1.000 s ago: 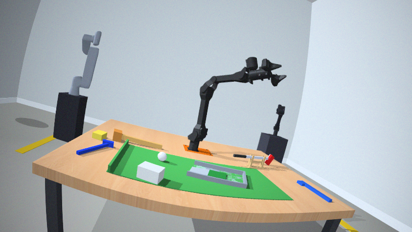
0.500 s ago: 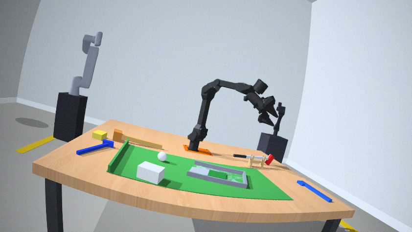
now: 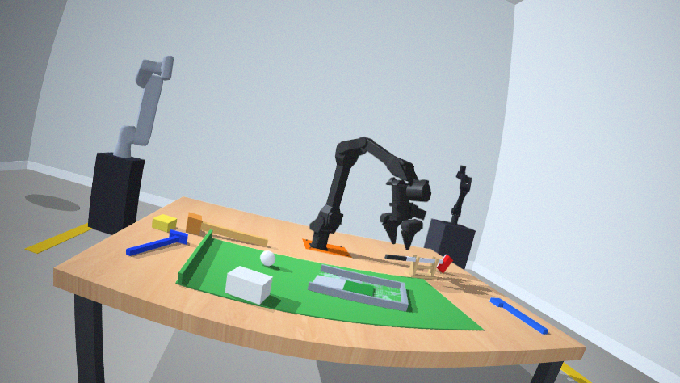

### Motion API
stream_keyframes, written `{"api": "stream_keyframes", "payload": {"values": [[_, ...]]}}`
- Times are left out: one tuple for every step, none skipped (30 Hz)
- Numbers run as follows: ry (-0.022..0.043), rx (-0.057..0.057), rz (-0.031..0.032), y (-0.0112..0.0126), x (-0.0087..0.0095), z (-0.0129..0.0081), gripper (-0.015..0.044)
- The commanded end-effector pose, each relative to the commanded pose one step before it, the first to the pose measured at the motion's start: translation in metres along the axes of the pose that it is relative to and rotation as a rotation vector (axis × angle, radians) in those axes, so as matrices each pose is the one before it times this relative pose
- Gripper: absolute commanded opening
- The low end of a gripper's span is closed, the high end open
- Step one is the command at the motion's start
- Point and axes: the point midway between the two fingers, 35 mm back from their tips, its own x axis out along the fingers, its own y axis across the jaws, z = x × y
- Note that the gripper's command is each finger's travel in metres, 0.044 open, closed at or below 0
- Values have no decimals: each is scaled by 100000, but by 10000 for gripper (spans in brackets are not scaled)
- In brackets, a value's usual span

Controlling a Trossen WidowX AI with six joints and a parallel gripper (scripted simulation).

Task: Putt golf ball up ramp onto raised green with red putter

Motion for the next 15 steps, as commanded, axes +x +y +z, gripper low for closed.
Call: {"api": "stream_keyframes", "payload": {"values": [[1019, -1656, 4633, 949, 286, -362, 440], [0, 0, 0, 0, 0, 0, 440], [-1, 0, 0, -2, 95, -14, 440], [-1, 0, 0, -3, 200, -29, 440], [-2, 0, 0, -1, 255, -38, 440], [-2, 0, 0, 2, 332, -50, 440], [-2, 0, 1, 9, 433, -68, 440], [-3, 0, 2, 20, 517, -85, 440], [-1, 0, 1, 9, 363, -67, 440], [0, 0, -1, -14, 120, -31, 440], [1, 0, -1, -18, -2, -8, 440], [0, 0, 0, -5, 127, -32, 440], [0, 0, 0, -7, 213, -54, 440], [0, 0, 0, -7, 319, -82, 440], [0, 0, 0, -3, 342, -90, 440]]}}
